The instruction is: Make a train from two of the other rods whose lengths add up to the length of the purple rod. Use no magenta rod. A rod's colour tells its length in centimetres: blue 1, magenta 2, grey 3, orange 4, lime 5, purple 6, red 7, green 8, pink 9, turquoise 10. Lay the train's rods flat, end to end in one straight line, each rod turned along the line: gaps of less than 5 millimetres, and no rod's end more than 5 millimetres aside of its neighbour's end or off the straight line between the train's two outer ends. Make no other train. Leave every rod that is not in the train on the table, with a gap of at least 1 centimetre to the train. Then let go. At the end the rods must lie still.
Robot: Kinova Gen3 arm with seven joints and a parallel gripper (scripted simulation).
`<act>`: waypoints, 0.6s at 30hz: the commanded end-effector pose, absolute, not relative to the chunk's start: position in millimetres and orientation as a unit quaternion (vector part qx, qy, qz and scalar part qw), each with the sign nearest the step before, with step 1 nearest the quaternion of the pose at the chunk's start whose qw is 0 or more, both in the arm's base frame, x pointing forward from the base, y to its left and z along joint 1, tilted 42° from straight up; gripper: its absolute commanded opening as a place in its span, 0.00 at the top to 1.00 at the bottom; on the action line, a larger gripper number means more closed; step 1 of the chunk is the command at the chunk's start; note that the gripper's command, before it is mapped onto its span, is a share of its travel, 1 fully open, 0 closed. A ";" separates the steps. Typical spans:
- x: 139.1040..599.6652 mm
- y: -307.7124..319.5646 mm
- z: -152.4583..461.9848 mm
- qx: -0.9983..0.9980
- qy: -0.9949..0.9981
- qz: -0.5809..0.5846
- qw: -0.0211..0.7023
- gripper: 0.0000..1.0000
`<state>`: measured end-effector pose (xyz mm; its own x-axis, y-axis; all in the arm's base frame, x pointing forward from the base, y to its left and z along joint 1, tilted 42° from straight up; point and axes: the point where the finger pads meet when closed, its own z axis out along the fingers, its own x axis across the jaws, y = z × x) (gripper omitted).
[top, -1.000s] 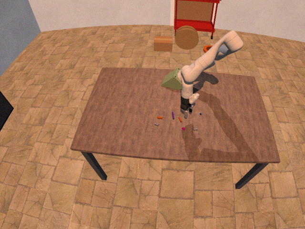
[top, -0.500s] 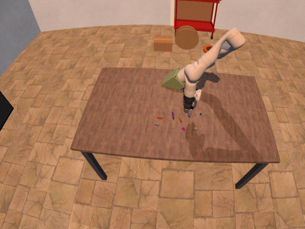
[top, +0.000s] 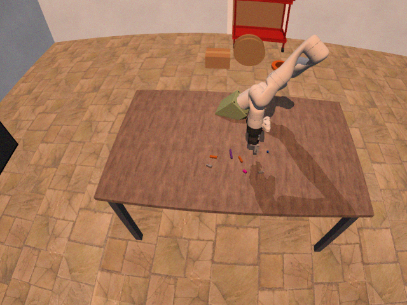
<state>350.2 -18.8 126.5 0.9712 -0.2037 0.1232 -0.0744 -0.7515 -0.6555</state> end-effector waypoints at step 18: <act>347.8 -18.7 128.9 -0.934 0.048 -0.106 0.338 0.00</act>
<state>347.6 -18.0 128.6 0.9734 -0.1600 0.1642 -0.0175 -0.7660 -0.6425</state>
